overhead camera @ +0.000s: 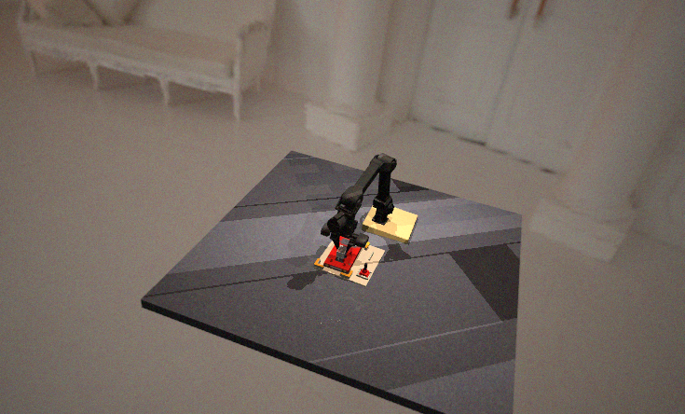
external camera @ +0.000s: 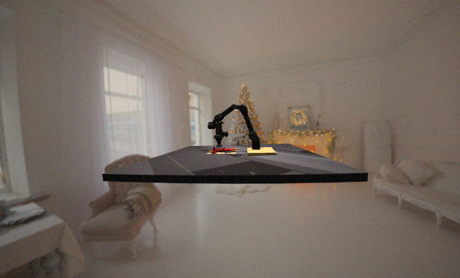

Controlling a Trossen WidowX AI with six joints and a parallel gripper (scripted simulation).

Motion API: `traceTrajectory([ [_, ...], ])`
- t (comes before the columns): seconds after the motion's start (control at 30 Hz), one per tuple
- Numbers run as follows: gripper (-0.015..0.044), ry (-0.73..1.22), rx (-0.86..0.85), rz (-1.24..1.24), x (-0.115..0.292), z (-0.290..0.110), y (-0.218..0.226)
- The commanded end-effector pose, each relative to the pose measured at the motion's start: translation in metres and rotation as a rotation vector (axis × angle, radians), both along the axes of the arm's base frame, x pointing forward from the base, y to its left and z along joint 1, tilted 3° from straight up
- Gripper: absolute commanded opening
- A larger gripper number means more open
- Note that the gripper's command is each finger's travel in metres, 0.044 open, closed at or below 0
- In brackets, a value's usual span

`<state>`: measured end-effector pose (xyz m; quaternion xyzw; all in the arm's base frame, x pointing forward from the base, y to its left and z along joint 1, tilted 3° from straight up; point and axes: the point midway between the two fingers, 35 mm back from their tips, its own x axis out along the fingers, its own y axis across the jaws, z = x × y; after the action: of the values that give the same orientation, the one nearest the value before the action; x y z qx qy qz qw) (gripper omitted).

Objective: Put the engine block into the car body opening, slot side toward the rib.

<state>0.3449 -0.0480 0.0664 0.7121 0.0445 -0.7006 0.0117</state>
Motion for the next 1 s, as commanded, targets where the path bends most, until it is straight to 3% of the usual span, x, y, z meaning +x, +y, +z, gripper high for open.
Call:
traceTrajectory([
  [0.0, 0.0158, -0.001, 0.001, -0.004, 0.0004, -0.0015, 0.0001],
  [0.97, 0.0158, -0.001, 0.001, 0.004, 0.0004, -0.0078, 0.0003],
])
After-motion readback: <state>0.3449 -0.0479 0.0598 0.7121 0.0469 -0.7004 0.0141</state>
